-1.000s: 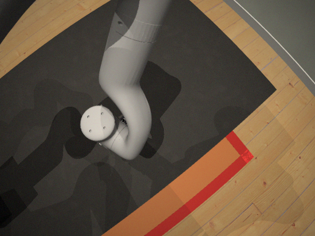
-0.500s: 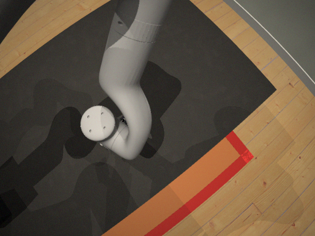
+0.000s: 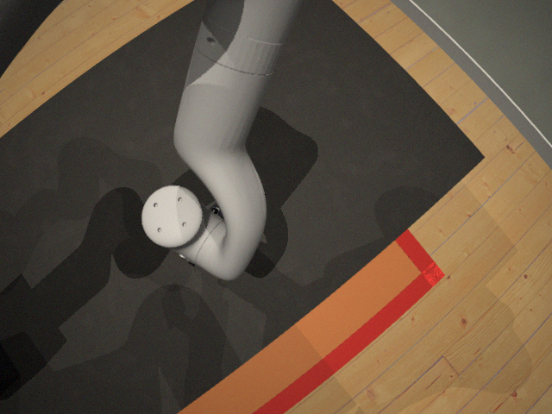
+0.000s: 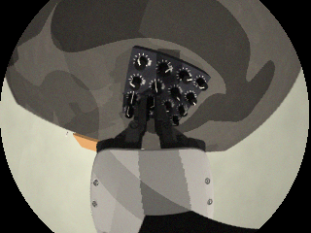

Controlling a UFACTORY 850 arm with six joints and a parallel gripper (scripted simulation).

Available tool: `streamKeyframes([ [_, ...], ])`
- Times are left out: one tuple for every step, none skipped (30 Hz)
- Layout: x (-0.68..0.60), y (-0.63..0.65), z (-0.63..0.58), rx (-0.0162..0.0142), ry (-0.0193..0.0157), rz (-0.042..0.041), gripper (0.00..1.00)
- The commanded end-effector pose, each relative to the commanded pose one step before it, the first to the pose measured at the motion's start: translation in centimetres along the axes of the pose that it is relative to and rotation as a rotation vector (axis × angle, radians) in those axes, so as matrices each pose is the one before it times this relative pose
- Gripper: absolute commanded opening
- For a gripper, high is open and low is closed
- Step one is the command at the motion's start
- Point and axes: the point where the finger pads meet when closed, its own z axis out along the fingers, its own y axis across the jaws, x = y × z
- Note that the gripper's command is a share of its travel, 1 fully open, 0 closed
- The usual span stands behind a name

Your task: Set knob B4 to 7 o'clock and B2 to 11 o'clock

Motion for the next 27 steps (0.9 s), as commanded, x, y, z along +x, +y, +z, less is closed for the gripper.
streamKeyframes([
  [-0.016, 0.009, -0.020, -0.00128, -0.00448, -0.07907, 0.08],
  [0.000, 0.000, 0.000, 0.00000, 0.00000, 0.00000, 0.08],
  [0.000, 0.000, 0.000, 0.00000, 0.00000, -0.02301, 0.08],
  [0.000, 0.000, 0.000, 0.00000, 0.00000, -0.02348, 0.08],
  [0.000, 0.000, 0.000, 0.00000, 0.00000, -0.02392, 0.08],
  [0.000, 0.000, 0.000, 0.00000, 0.00000, -0.02434, 0.08],
  [0.000, 0.000, 0.000, 0.00000, 0.00000, -0.02473, 0.08],
  [0.000, 0.000, 0.000, 0.00000, 0.00000, -0.02509, 0.08],
  [0.000, 0.000, 0.000, 0.00000, 0.00000, -0.02542, 0.08],
  [0.000, 0.000, 0.000, 0.00000, 0.00000, -0.02572, 0.08],
  [0.000, 0.000, 0.000, 0.00000, 0.00000, -0.02600, 0.08],
  [0.000, 0.000, 0.000, 0.00000, 0.00000, -0.02624, 0.08],
  [0.000, 0.000, 0.000, 0.00000, 0.00000, -0.02645, 0.08],
  [0.000, 0.000, 0.000, 0.00000, 0.00000, -0.02662, 0.08],
  [0.000, 0.000, 0.000, 0.00000, 0.00000, -0.02677, 0.08],
  [0.000, 0.000, 0.000, 0.00000, 0.00000, -0.02688, 0.08],
  [0.000, 0.000, 0.000, 0.00000, 0.00000, -0.02697, 0.08],
  [0.000, 0.000, 0.000, 0.00000, 0.00000, 0.00000, 0.08],
  [0.000, 0.000, 0.000, 0.00000, 0.00000, 0.00000, 0.08],
  [0.000, 0.000, 0.000, 0.00000, 0.00000, -0.02702, 0.08],
  [0.000, 0.000, 0.000, 0.00000, 0.00000, -0.02703, 0.08],
  [0.000, 0.000, 0.000, 0.00000, 0.00000, -0.02702, 0.08],
  [0.000, 0.000, 0.000, 0.00000, 0.00000, -0.02697, 0.08],
  [0.000, 0.000, 0.000, 0.00000, 0.00000, -0.02688, 0.08],
  [0.000, 0.000, 0.000, 0.00000, 0.00000, -0.02677, 0.08],
  [0.000, 0.000, 0.000, 0.00000, 0.00000, -0.02662, 0.08],
  [0.000, 0.000, 0.000, 0.00000, 0.00000, -0.02645, 0.08],
])
